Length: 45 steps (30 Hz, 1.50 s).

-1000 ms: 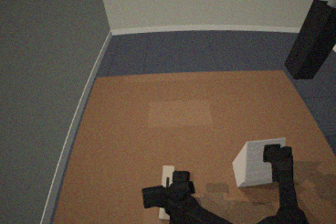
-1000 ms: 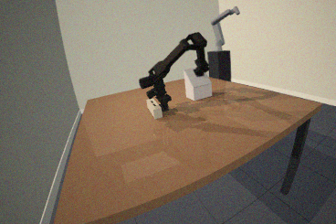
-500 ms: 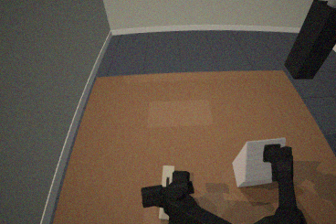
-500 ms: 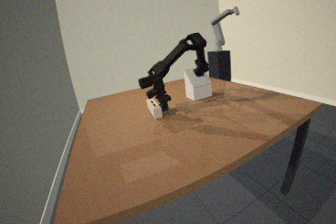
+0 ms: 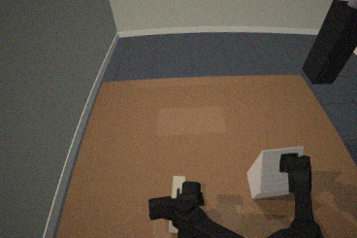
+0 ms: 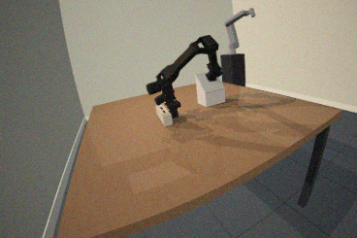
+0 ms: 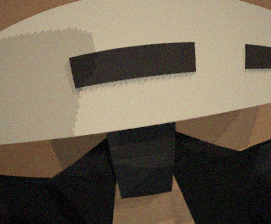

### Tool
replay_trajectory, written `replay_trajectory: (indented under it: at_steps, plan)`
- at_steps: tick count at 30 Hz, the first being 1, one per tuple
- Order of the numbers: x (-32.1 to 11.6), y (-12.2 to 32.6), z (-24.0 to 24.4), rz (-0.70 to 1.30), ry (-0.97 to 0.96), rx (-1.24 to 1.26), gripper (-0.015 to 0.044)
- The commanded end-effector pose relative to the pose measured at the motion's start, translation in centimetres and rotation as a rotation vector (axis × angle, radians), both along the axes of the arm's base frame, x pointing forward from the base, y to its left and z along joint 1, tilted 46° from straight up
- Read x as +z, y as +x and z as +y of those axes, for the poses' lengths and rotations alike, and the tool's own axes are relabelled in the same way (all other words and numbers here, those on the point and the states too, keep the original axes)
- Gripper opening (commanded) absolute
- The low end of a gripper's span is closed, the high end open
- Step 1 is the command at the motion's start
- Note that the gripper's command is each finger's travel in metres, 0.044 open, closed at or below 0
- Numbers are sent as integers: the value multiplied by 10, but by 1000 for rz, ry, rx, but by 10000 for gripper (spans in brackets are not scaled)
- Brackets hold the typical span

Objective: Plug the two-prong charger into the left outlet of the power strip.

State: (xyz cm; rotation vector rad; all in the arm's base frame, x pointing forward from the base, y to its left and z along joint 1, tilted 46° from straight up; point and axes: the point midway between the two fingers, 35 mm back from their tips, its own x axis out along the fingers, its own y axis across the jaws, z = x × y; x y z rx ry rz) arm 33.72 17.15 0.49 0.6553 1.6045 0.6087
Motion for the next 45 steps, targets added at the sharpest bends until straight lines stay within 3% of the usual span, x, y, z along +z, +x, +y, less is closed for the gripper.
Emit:
replay_trajectory:
  at_steps: [1,45]
  plan:
    - [0,10,1,-33,-2,2,0]
    - [1,8,0,-33,-2,2,0]
